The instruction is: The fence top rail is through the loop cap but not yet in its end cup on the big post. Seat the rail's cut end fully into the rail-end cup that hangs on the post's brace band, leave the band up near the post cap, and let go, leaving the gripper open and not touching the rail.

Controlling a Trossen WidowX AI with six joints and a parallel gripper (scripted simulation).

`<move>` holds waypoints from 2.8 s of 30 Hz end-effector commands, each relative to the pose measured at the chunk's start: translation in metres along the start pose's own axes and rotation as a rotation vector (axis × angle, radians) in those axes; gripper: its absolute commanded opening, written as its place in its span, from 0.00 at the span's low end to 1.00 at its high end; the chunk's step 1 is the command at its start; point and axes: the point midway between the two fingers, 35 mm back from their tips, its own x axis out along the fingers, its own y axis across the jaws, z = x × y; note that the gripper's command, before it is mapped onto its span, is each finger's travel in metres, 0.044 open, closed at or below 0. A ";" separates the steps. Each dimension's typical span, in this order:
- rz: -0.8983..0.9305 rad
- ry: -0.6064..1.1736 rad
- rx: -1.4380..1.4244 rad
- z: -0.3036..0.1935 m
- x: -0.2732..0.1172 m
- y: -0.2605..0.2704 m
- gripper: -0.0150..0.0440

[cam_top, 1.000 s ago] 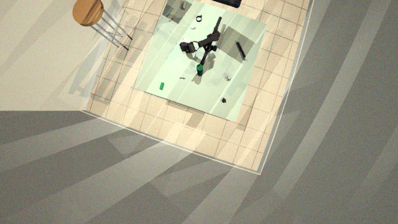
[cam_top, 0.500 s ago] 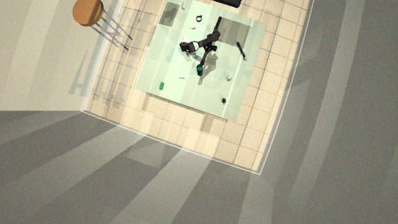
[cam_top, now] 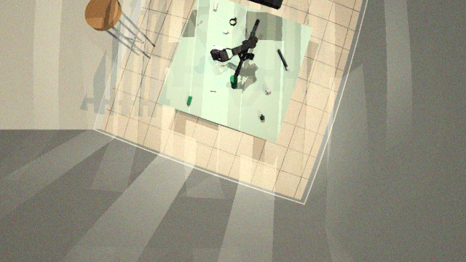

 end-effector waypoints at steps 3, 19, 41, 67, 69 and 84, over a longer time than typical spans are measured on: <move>0.000 0.001 0.000 0.000 0.000 0.000 0.25; -0.001 0.006 -0.003 -0.002 -0.001 -0.001 0.25; 0.006 0.005 -0.004 -0.003 -0.001 -0.001 0.25; 0.004 0.003 -0.005 -0.017 0.000 -0.001 0.25; 0.004 0.003 -0.005 -0.018 0.000 -0.002 0.25; 0.002 0.002 -0.005 -0.029 0.004 -0.003 0.25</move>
